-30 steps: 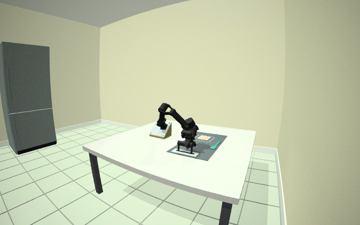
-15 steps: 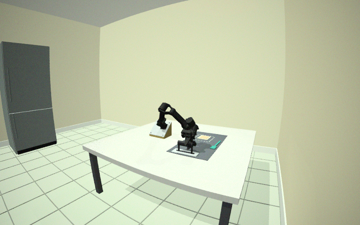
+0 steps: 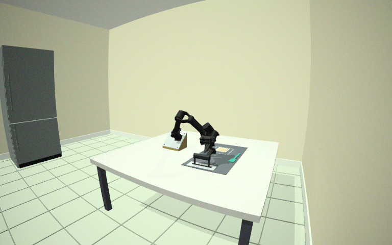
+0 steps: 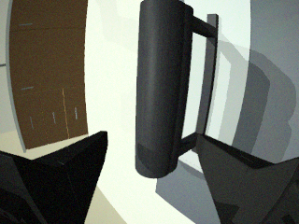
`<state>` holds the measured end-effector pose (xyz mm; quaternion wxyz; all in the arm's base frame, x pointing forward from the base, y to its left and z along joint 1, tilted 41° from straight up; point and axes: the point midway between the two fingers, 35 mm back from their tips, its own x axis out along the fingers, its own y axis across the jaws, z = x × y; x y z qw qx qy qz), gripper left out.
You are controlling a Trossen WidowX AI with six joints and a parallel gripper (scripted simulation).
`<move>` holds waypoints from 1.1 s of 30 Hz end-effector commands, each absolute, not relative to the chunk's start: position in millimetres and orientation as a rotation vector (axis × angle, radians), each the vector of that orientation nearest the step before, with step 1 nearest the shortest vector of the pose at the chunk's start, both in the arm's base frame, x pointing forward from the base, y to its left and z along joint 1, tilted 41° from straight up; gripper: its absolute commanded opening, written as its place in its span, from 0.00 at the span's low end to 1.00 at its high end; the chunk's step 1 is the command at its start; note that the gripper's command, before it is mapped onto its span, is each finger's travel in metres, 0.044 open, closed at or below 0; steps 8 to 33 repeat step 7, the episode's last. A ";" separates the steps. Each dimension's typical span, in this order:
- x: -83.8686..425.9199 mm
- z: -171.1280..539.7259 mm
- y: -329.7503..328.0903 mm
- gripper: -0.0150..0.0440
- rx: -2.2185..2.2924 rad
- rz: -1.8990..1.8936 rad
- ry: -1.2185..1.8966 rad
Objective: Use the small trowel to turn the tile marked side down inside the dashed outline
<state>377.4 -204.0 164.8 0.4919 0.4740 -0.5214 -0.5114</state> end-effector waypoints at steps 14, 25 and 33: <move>368.9 173.1 -176.2 0.76 1.163 -1.253 -1.237; 368.9 173.1 -176.2 0.76 1.163 -1.253 -1.237; 368.9 173.1 -176.2 0.76 1.163 -1.253 -1.237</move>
